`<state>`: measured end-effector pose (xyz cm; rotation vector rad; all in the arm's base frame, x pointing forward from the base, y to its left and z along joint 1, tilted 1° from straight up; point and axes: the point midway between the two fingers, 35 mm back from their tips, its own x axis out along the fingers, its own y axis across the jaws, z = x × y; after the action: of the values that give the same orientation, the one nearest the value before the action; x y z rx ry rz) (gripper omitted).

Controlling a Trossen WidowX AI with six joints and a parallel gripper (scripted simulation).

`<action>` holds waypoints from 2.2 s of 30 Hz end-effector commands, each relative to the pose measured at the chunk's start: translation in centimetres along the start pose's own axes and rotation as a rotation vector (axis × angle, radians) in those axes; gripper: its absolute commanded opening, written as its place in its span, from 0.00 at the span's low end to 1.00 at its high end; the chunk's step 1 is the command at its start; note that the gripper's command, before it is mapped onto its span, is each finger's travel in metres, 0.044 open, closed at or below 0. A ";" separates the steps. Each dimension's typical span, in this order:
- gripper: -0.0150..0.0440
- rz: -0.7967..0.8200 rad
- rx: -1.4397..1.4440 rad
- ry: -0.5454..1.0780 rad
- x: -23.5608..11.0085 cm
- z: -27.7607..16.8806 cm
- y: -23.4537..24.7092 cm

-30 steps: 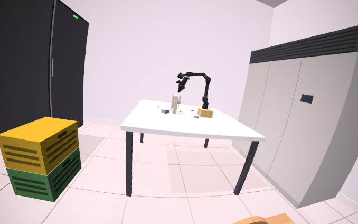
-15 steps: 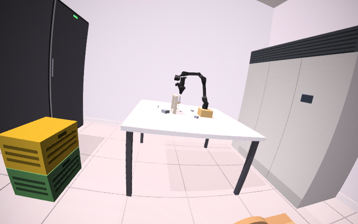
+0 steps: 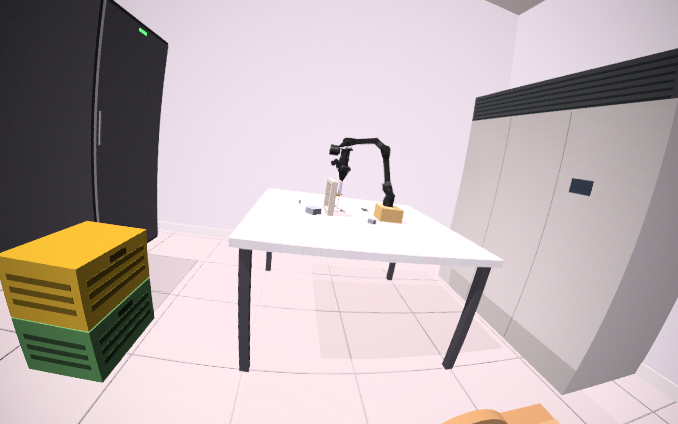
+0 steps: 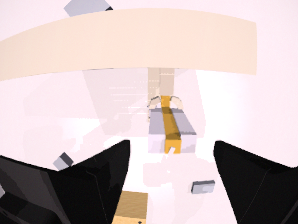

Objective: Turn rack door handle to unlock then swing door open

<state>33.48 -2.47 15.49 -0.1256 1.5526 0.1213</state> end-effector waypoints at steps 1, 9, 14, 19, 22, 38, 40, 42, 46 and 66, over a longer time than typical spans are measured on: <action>0.74 -0.003 -0.006 0.002 0.6 0.0 -0.1; 0.74 -0.003 -0.006 0.002 2.0 0.0 -0.1; 0.74 -0.003 -0.006 0.002 2.8 0.0 -0.1; 0.74 -0.003 -0.006 0.002 3.6 0.0 -0.1; 0.74 -0.003 -0.006 0.002 4.1 -0.1 0.0; 0.42 -0.002 -0.006 0.002 5.3 -0.2 0.0; 0.40 -0.002 -0.006 0.002 5.3 -0.2 0.0; 0.38 -0.002 -0.006 0.002 5.3 -0.2 0.0; 0.33 -0.002 -0.006 0.002 5.3 -0.2 0.0; 0.28 -0.003 0.510 0.002 5.3 -0.2 0.0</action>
<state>33.32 -2.52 10.23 0.1830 1.5506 -0.1874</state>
